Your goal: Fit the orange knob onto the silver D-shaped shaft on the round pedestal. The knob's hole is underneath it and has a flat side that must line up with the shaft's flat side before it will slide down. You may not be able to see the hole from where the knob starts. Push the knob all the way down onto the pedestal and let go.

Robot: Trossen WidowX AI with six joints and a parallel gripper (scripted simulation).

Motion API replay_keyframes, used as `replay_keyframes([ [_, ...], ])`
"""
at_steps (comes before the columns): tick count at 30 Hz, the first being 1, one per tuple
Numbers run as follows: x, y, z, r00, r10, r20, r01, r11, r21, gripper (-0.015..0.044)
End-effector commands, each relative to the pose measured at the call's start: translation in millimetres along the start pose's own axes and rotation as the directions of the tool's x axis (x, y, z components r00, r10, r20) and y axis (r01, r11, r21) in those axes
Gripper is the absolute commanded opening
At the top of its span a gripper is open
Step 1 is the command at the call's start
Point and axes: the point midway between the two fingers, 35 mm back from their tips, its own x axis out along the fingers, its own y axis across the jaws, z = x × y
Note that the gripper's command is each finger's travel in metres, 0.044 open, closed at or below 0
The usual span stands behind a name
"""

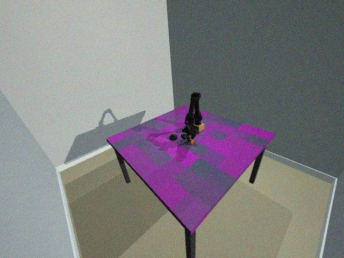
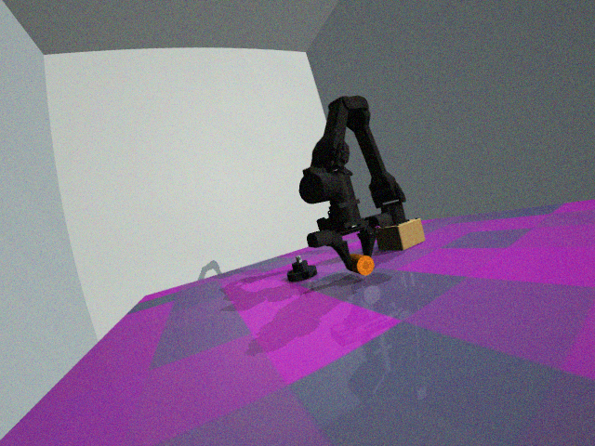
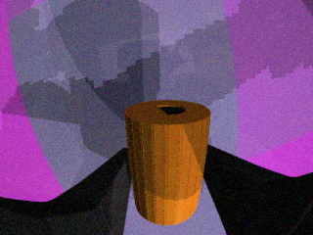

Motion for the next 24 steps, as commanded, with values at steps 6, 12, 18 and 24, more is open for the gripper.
replay_keyframes([
  [6, 12.8, 0.6, 0.2, 1.0, 0.004, 0.002, -0.004, 1.0, 0.012, 0.0179],
  [12, 10.4, 1.4, -1.0, 1.0, 0.006, -0.004, -0.006, 1.0, 0.008, 0.0205],
  [18, 10.4, 1.4, -1.0, 1.0, 0.006, -0.004, -0.006, 1.0, 0.008, 0.026],
  [24, 10.4, 1.4, -1.0, 1.0, 0.006, -0.004, -0.006, 1.0, 0.008, 0.026],
])
